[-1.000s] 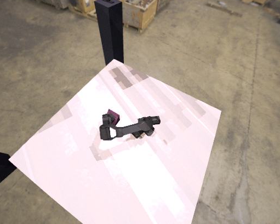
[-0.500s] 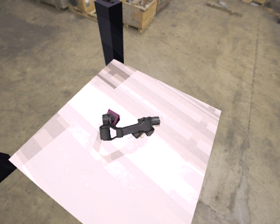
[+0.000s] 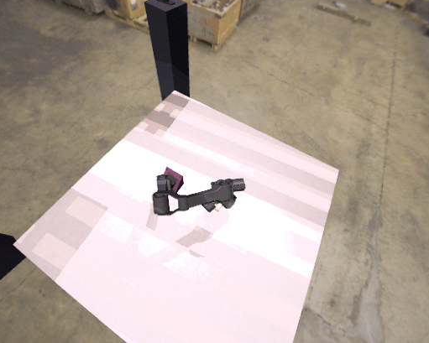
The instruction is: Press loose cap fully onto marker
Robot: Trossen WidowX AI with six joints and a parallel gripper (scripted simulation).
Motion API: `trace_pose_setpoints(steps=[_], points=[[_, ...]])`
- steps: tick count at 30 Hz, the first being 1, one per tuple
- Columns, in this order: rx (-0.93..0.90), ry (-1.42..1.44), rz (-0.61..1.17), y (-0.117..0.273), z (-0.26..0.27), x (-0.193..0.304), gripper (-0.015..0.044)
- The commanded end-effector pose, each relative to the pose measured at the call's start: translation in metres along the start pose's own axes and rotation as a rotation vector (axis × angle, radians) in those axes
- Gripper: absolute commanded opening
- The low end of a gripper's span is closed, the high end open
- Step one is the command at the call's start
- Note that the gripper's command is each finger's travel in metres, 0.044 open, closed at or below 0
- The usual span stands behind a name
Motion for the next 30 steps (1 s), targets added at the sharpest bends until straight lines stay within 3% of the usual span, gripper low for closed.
trace_pose_setpoints(steps=[1, 7, 11, 16, 27, 30], points=[[0.000, 0.000, 0.000, 0.002, 0.000, 0.000, 0.0440], [-0.002, 0.001, 0.002, 0.073, 0.001, 0.000, 0.0440], [-0.002, 0.001, 0.002, 0.075, 0.000, 0.000, 0.0440], [0.000, 0.250, 0.000, 0.066, 0.001, 0.001, 0.0309], [0.000, 0.264, 0.000, 0.066, 0.001, 0.001, 0.0020], [0.000, 0.264, 0.000, 0.066, 0.001, 0.001, 0.0000]])
Point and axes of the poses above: the point midway between the two fingers, 35 mm back from their tips, its own y axis back along the fingers, its own z axis across the jaws, x = y × z, the point moved 10 cm from there along y, back along the fingers, and after that the axes turned 3 degrees about -y, right-handed, at the moved point
